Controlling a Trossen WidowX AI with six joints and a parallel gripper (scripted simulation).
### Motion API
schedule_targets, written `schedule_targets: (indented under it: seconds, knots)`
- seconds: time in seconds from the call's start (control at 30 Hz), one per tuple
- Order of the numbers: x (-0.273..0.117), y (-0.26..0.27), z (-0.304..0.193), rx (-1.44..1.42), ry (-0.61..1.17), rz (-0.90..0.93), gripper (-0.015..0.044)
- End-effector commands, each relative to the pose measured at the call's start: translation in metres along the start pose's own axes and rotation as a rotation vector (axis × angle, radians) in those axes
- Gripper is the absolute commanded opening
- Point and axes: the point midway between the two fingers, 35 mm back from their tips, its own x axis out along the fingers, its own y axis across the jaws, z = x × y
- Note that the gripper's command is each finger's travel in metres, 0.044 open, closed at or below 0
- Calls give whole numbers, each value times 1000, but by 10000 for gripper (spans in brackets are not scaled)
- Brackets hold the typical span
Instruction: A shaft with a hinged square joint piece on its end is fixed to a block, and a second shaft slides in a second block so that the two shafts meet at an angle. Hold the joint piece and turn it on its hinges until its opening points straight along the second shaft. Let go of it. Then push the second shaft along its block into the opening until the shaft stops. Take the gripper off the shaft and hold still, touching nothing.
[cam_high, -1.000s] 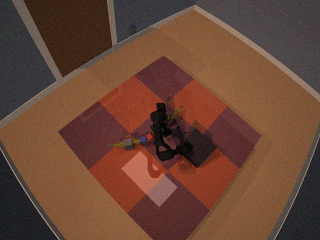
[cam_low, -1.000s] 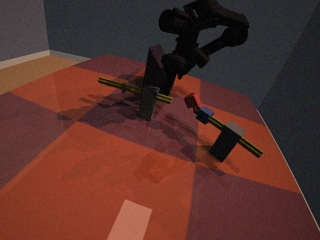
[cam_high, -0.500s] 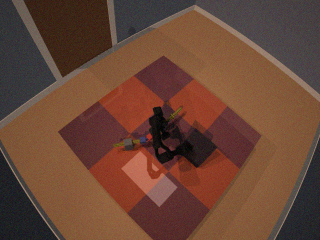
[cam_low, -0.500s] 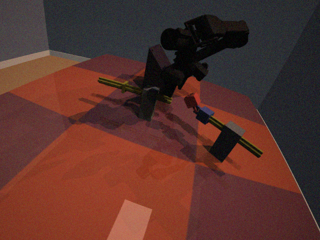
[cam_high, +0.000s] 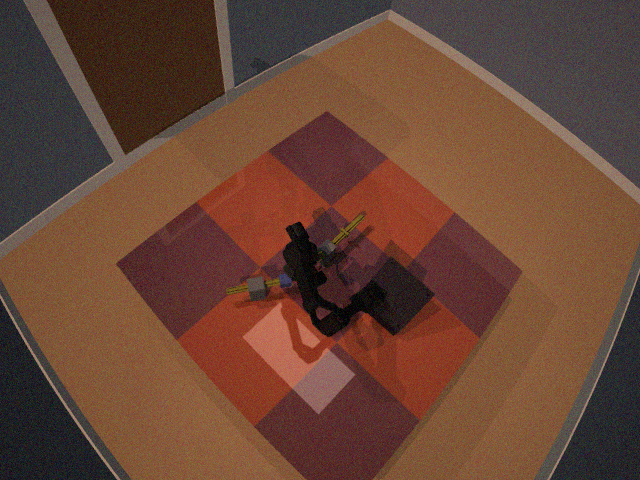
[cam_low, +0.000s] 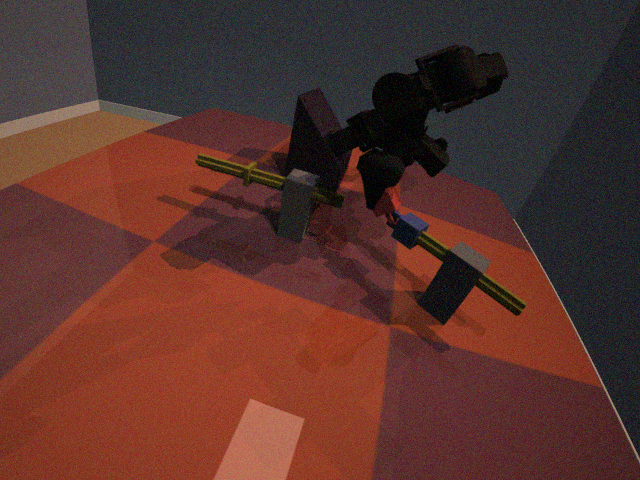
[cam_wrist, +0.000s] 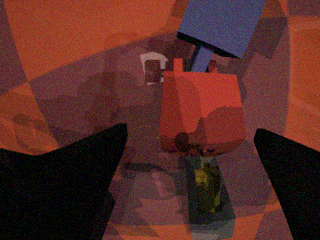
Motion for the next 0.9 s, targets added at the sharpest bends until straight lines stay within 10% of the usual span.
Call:
schedule_targets:
  seconds: [0.0, 0.6, 0.87]
  knots:
    - [2, 0, 4, 4, -4, -3, 440]
    - [28, -1, 4, 4, -5, -3, 440]
    - [28, -1, 4, 4, -5, -3, 230]
